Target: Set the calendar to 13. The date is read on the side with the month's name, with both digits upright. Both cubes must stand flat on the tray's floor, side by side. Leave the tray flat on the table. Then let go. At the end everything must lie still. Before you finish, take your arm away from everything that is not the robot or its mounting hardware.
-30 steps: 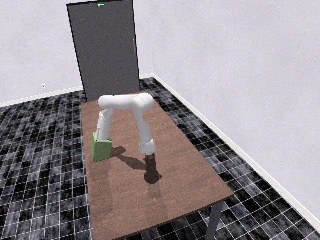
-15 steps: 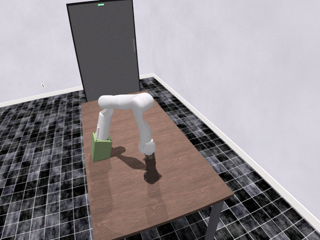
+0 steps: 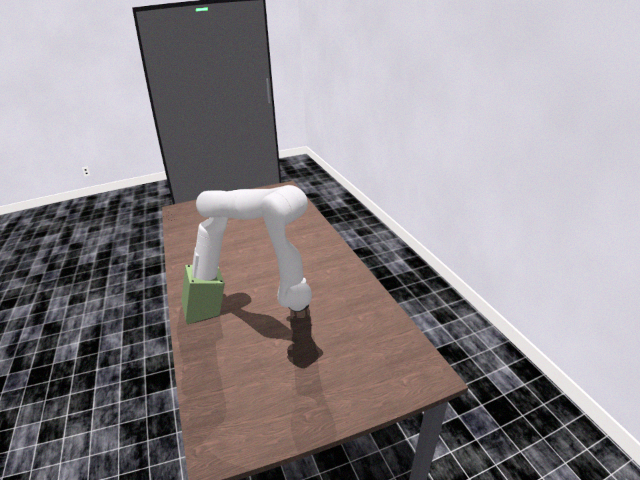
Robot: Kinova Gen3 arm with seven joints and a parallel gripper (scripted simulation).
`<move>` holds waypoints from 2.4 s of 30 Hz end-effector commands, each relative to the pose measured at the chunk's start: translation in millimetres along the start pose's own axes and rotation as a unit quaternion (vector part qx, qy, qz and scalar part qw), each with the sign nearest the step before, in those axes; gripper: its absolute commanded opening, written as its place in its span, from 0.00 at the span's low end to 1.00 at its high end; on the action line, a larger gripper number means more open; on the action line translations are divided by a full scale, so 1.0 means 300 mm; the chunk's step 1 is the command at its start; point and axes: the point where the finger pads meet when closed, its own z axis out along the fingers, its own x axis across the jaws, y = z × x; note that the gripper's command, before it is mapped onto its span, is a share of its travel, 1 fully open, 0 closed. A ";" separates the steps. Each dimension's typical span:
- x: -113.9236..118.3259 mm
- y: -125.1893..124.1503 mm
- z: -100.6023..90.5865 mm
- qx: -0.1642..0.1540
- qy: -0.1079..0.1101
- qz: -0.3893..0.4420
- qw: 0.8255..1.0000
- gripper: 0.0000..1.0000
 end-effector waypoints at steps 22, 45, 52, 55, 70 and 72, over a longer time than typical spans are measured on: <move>0.001 -0.001 -0.002 0.000 0.000 0.000 1.000 0.78; 0.001 -0.001 -0.002 0.000 0.000 0.000 1.000 1.00; 0.001 -0.004 -0.005 0.000 0.000 0.000 1.000 1.00; 0.001 -0.013 -0.014 0.000 0.000 0.000 1.000 1.00; 0.001 -0.108 -0.109 0.000 0.000 0.000 1.000 1.00; 0.001 -0.123 -0.124 0.000 0.000 0.000 1.000 1.00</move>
